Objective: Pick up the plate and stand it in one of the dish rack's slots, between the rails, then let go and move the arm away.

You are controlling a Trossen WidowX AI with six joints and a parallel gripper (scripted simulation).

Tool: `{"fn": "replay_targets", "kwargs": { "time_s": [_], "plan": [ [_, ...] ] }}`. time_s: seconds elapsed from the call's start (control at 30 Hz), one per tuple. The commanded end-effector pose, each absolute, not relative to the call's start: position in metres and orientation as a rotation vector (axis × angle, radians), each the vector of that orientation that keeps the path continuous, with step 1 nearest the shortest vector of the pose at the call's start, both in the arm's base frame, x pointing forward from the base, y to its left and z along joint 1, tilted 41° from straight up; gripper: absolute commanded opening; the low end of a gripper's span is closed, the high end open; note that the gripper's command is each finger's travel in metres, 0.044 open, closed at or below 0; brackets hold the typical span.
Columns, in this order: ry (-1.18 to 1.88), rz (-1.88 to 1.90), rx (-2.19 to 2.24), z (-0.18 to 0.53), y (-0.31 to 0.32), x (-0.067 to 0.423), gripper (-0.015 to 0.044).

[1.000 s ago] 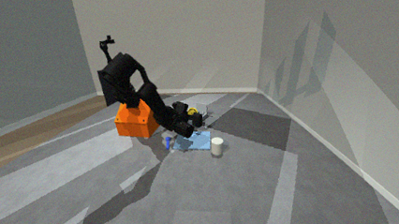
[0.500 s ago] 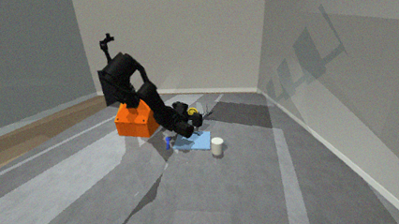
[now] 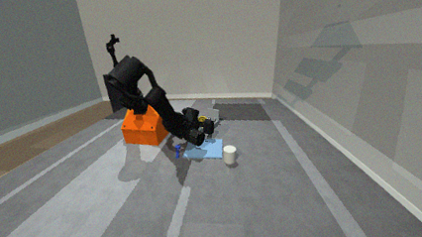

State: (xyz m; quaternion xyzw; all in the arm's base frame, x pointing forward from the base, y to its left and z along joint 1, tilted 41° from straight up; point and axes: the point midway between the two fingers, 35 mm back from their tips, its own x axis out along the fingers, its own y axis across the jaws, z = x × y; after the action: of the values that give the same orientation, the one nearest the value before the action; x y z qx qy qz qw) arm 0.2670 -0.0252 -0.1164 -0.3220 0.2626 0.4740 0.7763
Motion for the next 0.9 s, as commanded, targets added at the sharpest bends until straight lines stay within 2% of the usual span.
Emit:
{"fn": "replay_targets", "kwargs": {
  "time_s": [0.0, 0.17, 0.53, 0.7, 0.87],
  "plan": [
    [0.569, 1.024, -0.695, -0.116, -0.025, 0.267, 0.0400],
    [0.578, 1.026, -0.695, -0.112, -0.021, 0.268, 0.0400],
    [0.555, 1.019, -0.699, -0.027, 0.051, 0.279, 0.0400],
    [0.575, 1.015, -0.686, -0.026, 0.052, 0.279, 0.0400],
    [0.731, 0.982, -0.606, -0.031, 0.054, 0.279, 0.0400]
  ]
}}
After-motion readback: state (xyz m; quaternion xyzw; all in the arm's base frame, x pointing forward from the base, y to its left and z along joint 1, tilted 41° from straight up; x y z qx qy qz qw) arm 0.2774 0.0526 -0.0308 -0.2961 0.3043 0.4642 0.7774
